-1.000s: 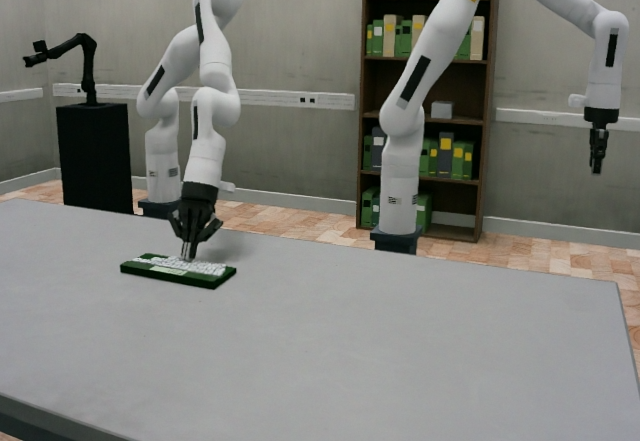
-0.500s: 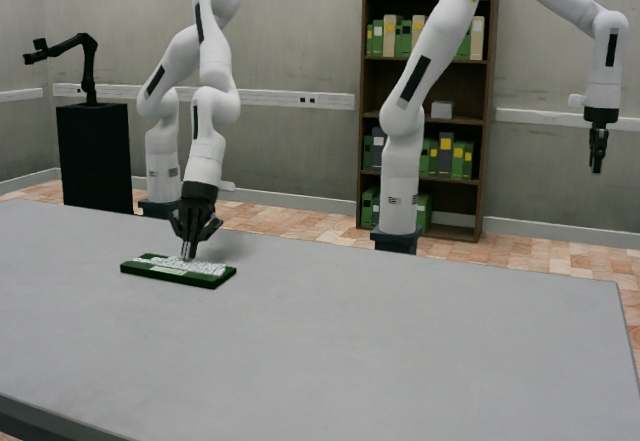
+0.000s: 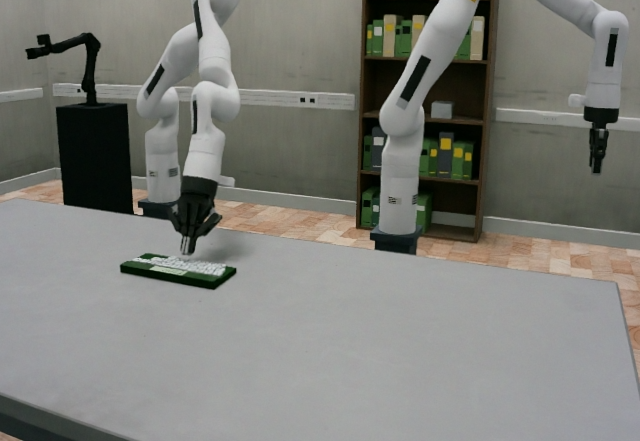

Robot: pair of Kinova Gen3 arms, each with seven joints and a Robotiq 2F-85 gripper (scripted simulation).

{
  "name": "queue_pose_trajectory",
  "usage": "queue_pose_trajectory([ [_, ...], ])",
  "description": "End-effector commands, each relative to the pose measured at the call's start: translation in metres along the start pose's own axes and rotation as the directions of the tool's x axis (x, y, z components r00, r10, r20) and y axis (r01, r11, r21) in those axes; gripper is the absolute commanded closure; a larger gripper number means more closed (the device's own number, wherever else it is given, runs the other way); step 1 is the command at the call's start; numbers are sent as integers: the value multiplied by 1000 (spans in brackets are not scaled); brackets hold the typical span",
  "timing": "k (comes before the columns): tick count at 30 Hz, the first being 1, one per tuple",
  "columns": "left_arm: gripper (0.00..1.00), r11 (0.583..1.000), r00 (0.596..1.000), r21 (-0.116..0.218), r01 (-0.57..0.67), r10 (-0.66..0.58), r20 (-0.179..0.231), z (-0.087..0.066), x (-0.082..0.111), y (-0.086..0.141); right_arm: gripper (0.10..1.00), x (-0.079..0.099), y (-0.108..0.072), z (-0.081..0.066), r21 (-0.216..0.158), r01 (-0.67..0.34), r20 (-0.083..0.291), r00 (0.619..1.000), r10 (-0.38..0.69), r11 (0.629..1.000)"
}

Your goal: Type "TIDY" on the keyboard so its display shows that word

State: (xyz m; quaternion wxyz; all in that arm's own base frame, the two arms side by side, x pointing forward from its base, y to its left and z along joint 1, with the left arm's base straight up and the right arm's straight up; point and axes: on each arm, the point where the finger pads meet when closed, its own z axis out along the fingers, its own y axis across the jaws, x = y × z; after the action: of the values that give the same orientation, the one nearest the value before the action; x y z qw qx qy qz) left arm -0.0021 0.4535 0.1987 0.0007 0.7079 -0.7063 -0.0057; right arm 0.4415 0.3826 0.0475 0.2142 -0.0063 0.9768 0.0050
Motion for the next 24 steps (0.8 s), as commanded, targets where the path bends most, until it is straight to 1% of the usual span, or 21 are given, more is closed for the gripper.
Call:
queue_pose_trajectory([
  [1,1,1000,1000,0,0,0,2,-1,0,0,1000,-8,-1,-7,1,13,6,1000,-13,1000],
  [11,1,1000,1000,0,0,0,2,-1,0,0,1000,-13,0,-20,0,13,6,1000,-13,1000],
  [24,1,1000,1000,0,0,0,2,-1,0,0,1000,-14,0,-20,0,14,6,1000,-14,1000],
])
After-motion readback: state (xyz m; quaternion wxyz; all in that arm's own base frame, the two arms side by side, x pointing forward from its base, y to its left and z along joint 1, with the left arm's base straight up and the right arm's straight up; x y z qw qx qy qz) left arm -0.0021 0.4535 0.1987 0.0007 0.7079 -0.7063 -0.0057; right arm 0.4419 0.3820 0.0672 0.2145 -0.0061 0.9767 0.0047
